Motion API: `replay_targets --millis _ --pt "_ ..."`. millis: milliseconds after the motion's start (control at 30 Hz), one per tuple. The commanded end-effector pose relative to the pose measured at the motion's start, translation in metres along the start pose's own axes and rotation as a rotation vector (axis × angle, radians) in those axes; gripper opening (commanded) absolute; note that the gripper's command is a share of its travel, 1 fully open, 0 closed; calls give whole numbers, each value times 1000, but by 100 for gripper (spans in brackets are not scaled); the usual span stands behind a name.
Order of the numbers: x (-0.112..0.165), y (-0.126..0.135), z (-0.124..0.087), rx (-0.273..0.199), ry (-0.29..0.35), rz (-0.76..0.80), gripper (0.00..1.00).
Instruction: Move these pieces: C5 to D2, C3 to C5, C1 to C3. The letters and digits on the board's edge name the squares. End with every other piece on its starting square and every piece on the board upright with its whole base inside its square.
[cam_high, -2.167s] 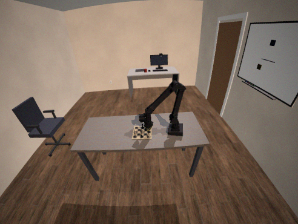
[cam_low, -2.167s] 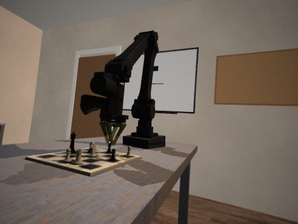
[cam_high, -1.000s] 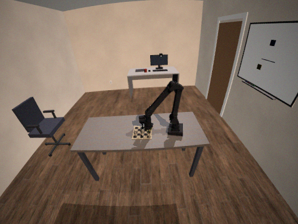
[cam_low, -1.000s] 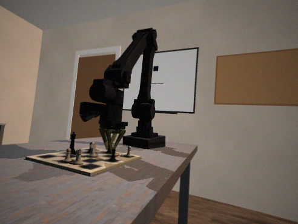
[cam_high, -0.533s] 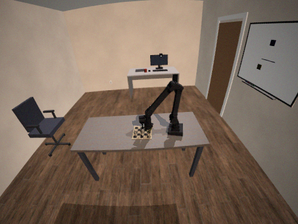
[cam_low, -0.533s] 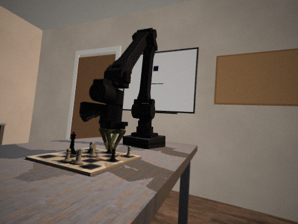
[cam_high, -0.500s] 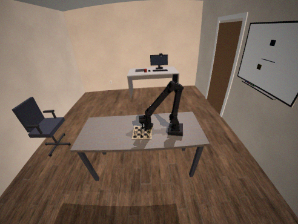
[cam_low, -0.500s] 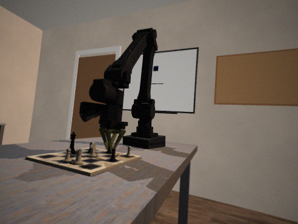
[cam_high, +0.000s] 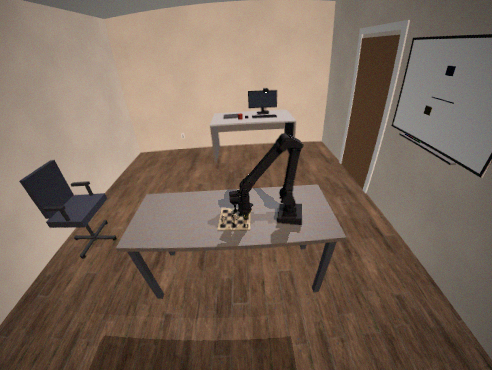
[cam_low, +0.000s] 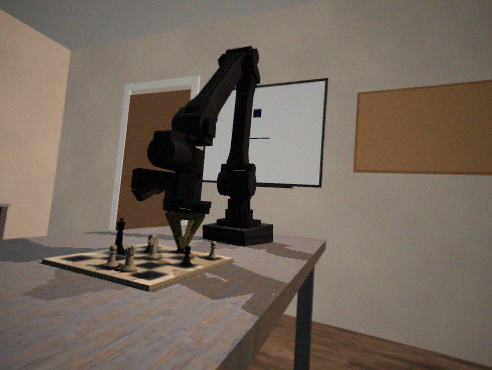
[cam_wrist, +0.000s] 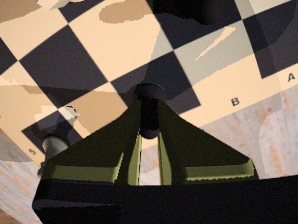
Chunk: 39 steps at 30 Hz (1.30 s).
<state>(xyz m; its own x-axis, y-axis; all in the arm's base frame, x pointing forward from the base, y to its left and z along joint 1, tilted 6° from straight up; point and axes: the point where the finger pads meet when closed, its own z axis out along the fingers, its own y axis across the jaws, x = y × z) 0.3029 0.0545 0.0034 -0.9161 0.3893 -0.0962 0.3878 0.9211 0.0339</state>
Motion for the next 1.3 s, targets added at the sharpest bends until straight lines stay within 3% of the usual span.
replay_targets --millis 0,733,933,1000,1267 --pt "-7 1 -1 -3 -14 10 0" --pt "-8 2 -4 -5 -16 10 0" --pt "-22 13 -38 -30 -52 11 0" --pt "-22 13 -38 -30 -52 11 0" --pt "-20 14 -102 -35 -58 10 0"
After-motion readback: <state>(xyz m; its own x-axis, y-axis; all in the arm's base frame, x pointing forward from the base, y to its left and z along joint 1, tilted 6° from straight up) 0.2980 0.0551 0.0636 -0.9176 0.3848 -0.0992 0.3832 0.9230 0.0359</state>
